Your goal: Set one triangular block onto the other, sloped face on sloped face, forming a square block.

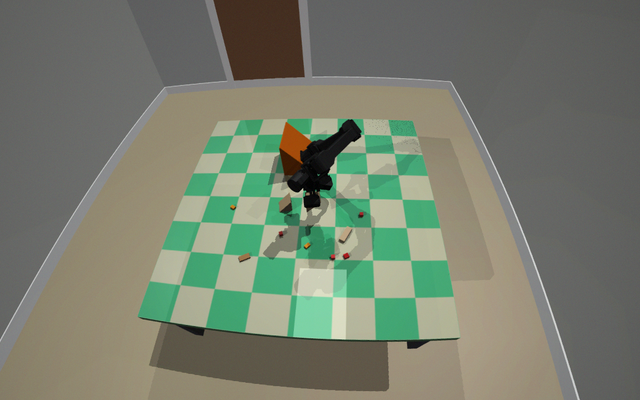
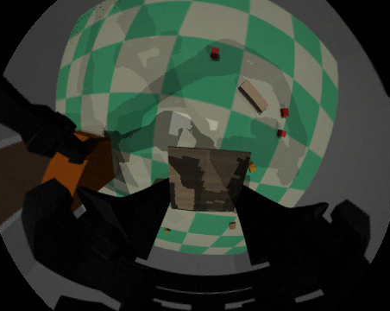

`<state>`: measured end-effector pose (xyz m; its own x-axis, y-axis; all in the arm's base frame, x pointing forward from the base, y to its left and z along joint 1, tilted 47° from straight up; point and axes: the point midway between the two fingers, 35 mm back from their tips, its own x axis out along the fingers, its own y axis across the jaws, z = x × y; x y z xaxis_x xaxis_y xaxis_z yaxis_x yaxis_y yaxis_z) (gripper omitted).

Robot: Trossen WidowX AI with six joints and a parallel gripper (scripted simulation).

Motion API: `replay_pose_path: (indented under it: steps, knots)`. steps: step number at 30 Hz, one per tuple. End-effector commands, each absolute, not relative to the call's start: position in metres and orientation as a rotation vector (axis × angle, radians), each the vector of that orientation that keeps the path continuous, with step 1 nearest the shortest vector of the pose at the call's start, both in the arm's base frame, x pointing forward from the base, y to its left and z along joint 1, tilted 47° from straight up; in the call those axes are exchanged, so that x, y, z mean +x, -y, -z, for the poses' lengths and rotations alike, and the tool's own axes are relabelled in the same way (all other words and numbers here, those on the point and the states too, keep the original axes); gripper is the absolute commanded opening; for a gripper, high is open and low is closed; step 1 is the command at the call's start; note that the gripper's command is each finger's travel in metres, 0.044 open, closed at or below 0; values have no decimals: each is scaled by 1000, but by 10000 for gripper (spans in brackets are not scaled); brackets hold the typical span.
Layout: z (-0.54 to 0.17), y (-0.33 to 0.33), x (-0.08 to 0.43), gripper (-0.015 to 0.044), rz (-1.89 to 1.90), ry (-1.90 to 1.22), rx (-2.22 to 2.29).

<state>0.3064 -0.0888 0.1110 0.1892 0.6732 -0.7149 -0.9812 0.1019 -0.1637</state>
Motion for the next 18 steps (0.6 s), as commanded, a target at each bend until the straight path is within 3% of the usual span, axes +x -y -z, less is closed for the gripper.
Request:
replay_pose_path:
  steps: [1, 18]
  knots:
    - [-101, 108, 306, 0, -1294, -546, -721]
    - [-56, 165, 286, 0, -1305, -569, -711]
